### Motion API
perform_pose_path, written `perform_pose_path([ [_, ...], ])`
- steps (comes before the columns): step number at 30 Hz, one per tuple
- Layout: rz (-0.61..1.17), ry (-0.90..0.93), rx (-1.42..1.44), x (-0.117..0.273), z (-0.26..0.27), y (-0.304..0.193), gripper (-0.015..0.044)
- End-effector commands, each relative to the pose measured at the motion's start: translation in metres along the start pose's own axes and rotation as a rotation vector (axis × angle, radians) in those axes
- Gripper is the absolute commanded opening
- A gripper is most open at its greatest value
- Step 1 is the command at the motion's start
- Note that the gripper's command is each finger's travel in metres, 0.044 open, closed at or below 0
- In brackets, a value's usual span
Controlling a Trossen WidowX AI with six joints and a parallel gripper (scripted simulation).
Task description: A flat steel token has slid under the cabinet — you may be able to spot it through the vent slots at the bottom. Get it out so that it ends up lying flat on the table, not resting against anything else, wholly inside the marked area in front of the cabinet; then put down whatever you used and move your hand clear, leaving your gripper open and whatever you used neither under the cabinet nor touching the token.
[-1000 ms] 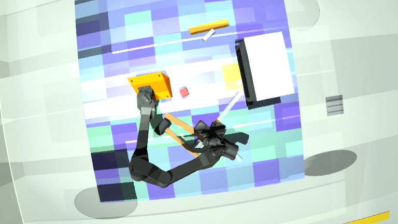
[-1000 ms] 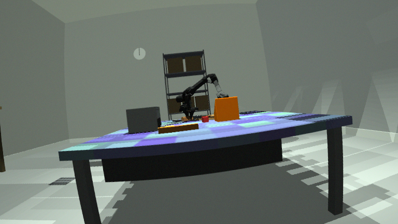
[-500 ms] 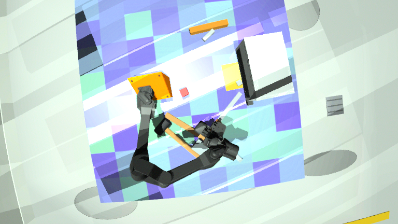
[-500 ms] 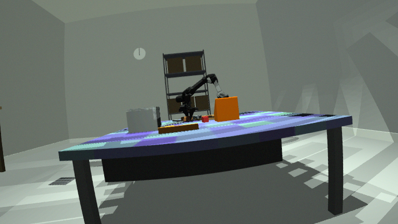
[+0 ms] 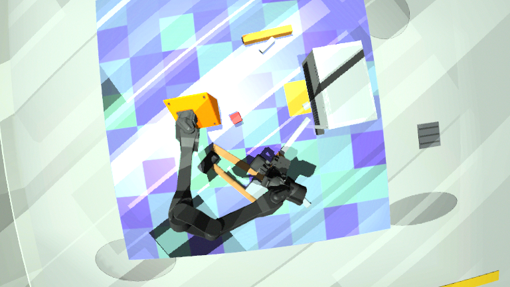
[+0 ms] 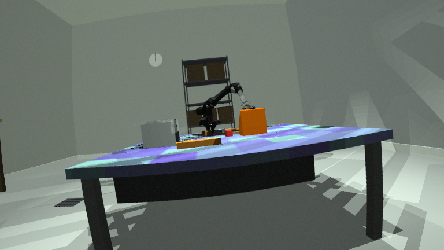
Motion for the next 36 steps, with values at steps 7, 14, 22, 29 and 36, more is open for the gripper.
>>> perform_pose_path([
  [7,-0.001,-0.001,-0.001,0.0000,-0.0002,0.0000,0.0200],
  [14,0.012,0.004,0.001,-0.0022,0.0000,0.0009,0.0270],
  [22,0.012,0.004,0.002,-0.0037,0.0005,0.0024,0.0270],
  [29,0.007,0.004,0.001,-0.0048,0.0001,0.0030,0.0191],
  [36,0.007,0.004,0.001,-0.0048,0.0001,0.0030,0.0125],
])
Point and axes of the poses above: the point midway between the two fingers, 35 mm back from their tips, its own x axis back along the fingers, its own z axis across the jaws, y = z × x, the point moved 4 cm from there along x, back along the fingers, and after that the axes turned 15 degrees about x, right-handed, at the moved point
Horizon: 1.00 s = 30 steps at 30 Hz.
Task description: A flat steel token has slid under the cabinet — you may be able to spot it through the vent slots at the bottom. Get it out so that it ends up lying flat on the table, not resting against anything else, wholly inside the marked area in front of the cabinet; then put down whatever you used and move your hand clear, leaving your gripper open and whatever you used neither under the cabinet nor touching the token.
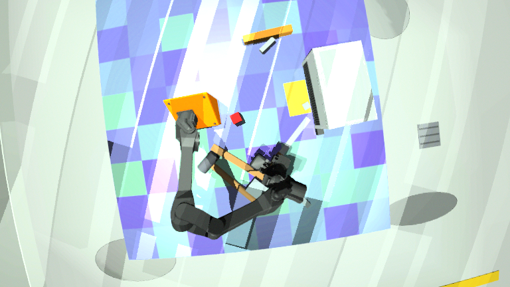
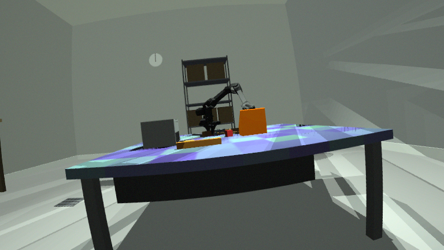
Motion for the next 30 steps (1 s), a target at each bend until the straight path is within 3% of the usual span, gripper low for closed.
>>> perform_pose_path([
  [1,-0.001,-0.001,0.000,0.000,0.000,0.000,0.0118],
  [3,-0.001,-0.001,0.000,0.000,0.000,0.000,0.0105],
  [7,-0.001,-0.001,0.000,0.000,0.000,0.000,0.0000],
  [30,0.002,0.000,-0.013,-0.001,-0.008,0.035,0.0000],
])
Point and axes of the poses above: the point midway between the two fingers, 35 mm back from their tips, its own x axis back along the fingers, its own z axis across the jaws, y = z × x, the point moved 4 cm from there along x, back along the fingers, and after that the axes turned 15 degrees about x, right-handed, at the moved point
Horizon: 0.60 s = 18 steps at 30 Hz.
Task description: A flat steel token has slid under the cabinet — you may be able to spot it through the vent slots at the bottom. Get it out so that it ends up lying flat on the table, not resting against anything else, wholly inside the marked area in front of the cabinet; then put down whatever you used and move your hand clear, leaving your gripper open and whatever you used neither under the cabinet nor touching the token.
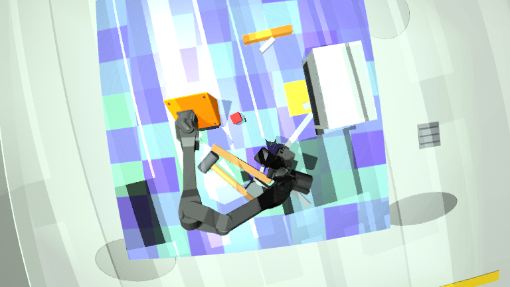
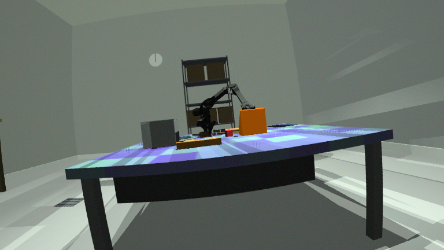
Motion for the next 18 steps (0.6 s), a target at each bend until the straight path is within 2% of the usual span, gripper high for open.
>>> perform_pose_path([
  [1,0.002,-0.002,0.000,0.000,-0.002,0.008,0.0000],
  [18,0.001,-0.002,-0.002,0.000,-0.009,0.036,0.0000],
])
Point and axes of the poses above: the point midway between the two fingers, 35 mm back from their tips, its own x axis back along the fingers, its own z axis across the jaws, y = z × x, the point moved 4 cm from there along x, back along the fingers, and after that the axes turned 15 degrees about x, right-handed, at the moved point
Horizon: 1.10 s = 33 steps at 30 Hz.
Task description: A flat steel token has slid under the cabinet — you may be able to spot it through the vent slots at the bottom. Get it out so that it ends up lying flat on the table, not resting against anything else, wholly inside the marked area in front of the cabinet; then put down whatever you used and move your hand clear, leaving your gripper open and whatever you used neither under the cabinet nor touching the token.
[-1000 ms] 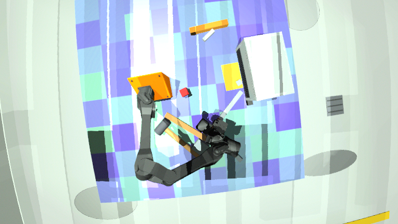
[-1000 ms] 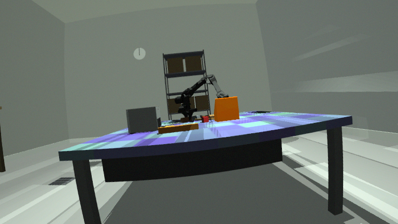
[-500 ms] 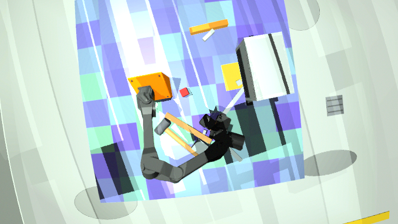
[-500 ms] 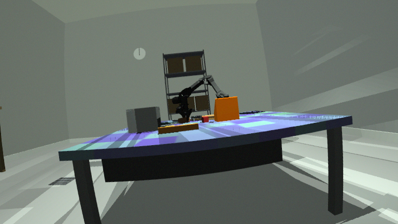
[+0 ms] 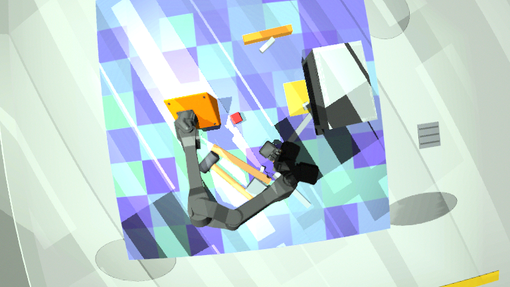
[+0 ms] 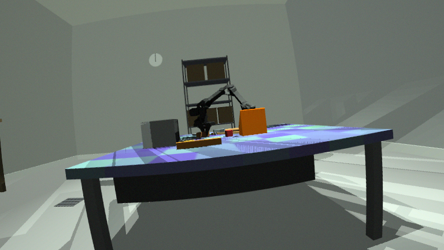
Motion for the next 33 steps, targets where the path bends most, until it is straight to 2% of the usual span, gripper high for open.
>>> perform_pose_path([
  [1,0.001,-0.001,0.001,0.000,-0.002,0.007,0.0000],
  [17,0.001,-0.002,0.000,0.000,-0.007,0.033,0.0000],
  [33,0.001,-0.001,0.001,-0.001,0.005,0.038,0.0000],
])
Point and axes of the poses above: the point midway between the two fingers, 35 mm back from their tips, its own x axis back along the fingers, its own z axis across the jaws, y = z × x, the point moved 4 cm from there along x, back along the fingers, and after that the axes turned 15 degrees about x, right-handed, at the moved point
